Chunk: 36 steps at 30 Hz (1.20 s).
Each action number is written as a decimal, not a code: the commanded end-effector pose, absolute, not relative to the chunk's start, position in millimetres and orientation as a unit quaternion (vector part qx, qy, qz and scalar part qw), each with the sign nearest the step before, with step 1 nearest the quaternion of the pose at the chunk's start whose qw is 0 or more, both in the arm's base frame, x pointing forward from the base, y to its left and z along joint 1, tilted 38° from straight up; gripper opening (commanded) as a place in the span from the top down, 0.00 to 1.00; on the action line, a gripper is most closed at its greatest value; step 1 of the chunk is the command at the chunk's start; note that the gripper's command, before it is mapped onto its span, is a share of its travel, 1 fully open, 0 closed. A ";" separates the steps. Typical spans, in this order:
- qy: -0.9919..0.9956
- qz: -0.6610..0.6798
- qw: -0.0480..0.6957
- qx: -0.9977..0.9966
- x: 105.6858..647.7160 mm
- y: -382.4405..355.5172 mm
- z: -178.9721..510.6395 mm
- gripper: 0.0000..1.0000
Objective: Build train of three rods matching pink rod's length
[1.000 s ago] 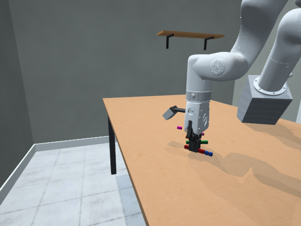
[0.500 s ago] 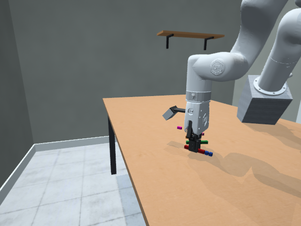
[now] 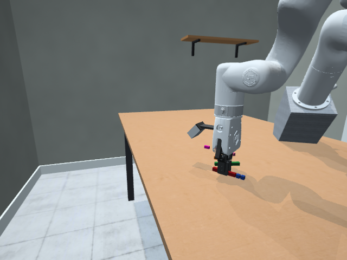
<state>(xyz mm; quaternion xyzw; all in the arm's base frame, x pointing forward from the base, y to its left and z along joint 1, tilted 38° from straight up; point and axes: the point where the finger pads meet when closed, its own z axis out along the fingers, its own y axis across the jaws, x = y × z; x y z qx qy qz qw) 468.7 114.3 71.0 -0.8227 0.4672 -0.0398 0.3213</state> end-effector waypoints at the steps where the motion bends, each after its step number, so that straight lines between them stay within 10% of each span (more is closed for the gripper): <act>1: 0.467 -0.041 0.322 -0.822 469.5 113.9 72.0 0.96; 17: 0.467 -0.041 0.322 -0.822 469.5 113.9 72.0 0.76; 36: 0.467 -0.041 0.322 -0.822 465.3 108.5 80.8 0.76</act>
